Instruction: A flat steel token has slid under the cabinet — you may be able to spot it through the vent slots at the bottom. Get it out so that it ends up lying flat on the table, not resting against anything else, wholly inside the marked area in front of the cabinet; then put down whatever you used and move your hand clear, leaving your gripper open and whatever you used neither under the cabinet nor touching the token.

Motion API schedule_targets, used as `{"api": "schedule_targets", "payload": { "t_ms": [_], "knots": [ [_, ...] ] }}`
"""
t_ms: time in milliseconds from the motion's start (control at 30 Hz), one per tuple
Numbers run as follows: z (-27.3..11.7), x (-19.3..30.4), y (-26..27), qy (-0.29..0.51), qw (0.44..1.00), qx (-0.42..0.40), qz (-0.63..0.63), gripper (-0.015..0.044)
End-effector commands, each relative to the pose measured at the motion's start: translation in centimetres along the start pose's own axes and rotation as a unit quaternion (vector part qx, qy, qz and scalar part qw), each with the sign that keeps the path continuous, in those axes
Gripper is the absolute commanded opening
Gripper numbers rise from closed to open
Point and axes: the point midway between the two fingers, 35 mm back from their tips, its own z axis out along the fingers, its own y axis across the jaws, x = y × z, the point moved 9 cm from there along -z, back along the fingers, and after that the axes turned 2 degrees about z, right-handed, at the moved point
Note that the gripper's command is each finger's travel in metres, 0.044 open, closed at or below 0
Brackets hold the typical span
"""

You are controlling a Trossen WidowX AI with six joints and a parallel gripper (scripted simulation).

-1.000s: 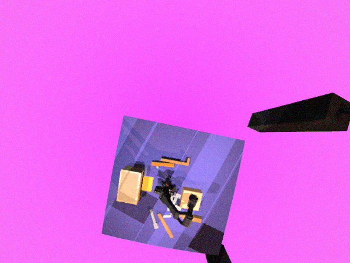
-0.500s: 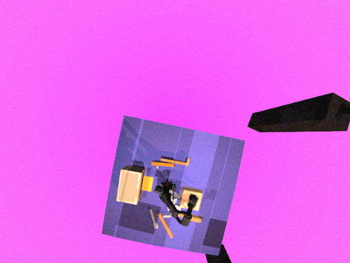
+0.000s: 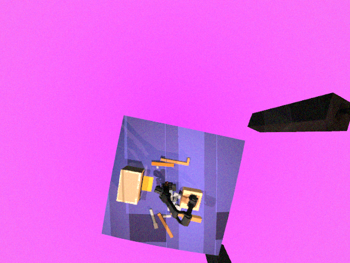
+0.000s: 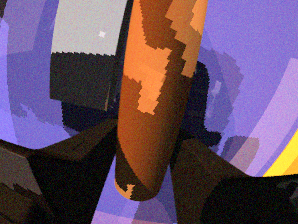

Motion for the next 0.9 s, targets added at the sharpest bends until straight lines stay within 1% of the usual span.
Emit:
{"api": "schedule_targets", "payload": {
  "t_ms": [0,867],
  "knots": [
    [-0.1,-0.1,-0.1,0.000,1.000,0.001,0.000,0.0000],
    [-0.3,-2.9,-0.5,0.000,1.000,0.000,0.000,0.0000]
  ]
}}
